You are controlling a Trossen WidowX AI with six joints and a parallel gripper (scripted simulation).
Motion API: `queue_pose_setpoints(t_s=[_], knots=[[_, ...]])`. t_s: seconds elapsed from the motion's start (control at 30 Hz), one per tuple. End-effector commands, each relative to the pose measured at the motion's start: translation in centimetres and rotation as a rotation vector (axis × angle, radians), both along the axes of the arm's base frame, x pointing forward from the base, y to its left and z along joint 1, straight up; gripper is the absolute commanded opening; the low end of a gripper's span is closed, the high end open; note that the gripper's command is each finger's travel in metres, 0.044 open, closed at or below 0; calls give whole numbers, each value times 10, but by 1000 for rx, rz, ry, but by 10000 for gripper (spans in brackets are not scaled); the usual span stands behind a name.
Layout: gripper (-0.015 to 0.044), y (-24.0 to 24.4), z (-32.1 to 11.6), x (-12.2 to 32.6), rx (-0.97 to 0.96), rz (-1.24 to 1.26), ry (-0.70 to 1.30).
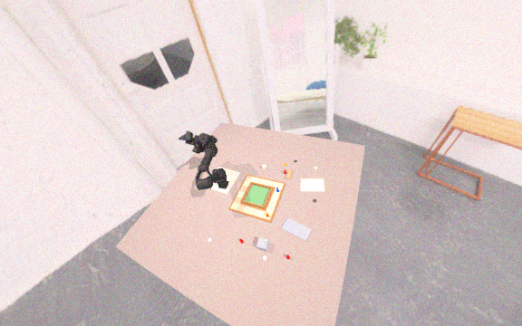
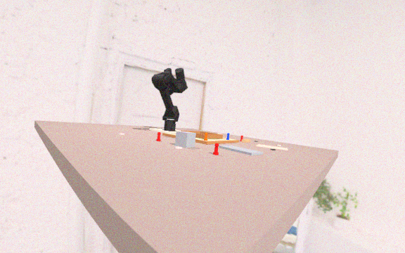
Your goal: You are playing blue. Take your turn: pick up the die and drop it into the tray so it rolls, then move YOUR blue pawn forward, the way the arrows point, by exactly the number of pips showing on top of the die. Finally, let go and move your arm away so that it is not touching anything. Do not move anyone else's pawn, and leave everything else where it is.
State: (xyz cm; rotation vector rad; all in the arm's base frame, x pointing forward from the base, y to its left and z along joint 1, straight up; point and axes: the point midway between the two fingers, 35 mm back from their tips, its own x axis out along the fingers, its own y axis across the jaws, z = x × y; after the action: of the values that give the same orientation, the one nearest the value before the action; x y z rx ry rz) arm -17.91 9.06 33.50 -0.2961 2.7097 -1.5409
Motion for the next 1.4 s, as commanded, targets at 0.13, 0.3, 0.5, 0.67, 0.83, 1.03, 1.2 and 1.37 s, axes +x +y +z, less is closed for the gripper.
queue_pose_setpoints(t_s=[0.13,0.3,0.5,0.67,0.83,1.03,1.2,1.37], knots=[[275,29,4,3,-178,-94,6],[275,97,4,21,-590,-314,62],[275,180,-9,68,-1177,-574,232],[275,234,-36,126,-1644,-774,475],[275,263,-69,186,-2013,-927,770],[275,270,-117,262,-2394,-1072,1247],[275,253,-159,320,-2617,-1150,1759],[275,217,-196,368,-2688,-1184,2380]])
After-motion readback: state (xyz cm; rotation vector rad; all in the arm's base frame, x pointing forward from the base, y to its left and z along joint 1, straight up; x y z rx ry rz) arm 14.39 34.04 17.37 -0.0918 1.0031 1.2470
